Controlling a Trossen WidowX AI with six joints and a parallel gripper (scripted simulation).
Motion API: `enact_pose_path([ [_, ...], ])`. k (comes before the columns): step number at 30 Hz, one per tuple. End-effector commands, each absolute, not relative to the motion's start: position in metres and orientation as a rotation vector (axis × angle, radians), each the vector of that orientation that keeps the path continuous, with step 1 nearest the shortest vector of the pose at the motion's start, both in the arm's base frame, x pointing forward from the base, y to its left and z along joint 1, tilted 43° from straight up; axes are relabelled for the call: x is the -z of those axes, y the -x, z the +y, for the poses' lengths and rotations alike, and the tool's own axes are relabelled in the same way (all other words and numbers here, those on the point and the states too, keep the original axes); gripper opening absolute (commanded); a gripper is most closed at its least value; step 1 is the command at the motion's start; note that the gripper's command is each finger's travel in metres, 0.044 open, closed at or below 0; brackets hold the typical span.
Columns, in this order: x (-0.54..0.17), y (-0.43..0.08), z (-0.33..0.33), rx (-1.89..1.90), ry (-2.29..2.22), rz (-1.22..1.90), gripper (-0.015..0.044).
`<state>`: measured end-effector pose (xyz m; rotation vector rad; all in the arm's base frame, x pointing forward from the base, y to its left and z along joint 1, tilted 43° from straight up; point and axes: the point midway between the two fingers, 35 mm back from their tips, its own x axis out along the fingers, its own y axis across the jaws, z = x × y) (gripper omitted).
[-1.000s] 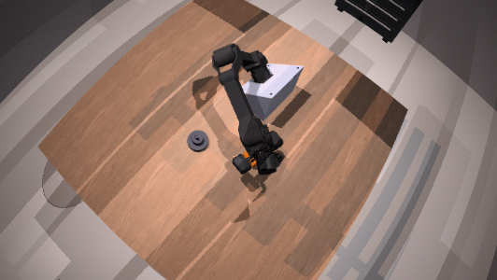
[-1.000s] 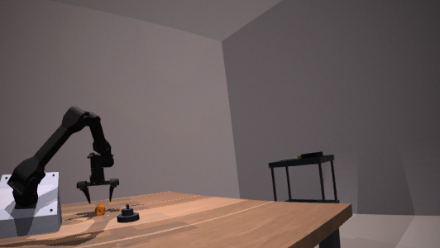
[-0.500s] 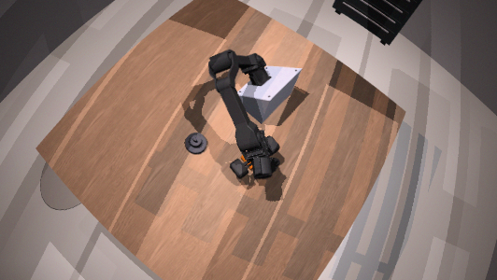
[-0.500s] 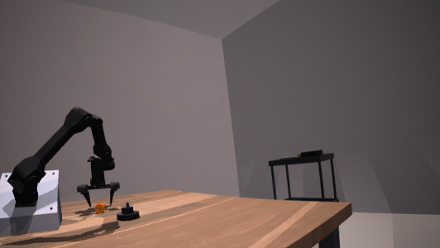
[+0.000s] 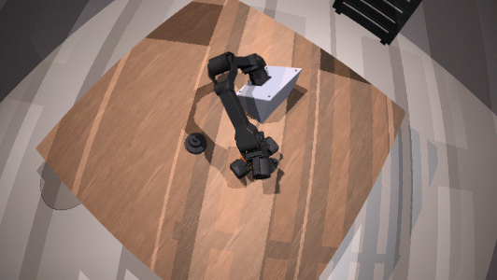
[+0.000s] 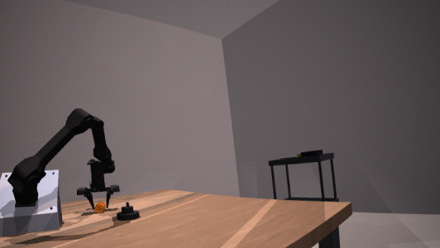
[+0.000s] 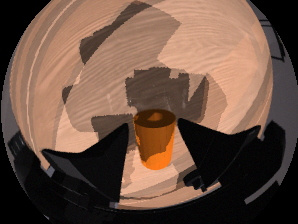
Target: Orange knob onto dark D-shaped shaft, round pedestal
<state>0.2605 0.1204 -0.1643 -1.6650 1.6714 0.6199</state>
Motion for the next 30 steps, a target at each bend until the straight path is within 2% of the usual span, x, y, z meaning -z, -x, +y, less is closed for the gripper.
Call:
enact_pose_path([
  [1,0.165,-0.260,0.119,-0.622,1.670,1.673,0.0240],
  [7,0.165,-0.260,0.119,-0.622,1.670,1.673,0.0240],
  [16,0.165,-0.260,0.119,-0.622,1.670,1.673,0.0180],
  [30,0.154,-0.259,0.118,-0.745,1.563,1.548,0.0180],
])
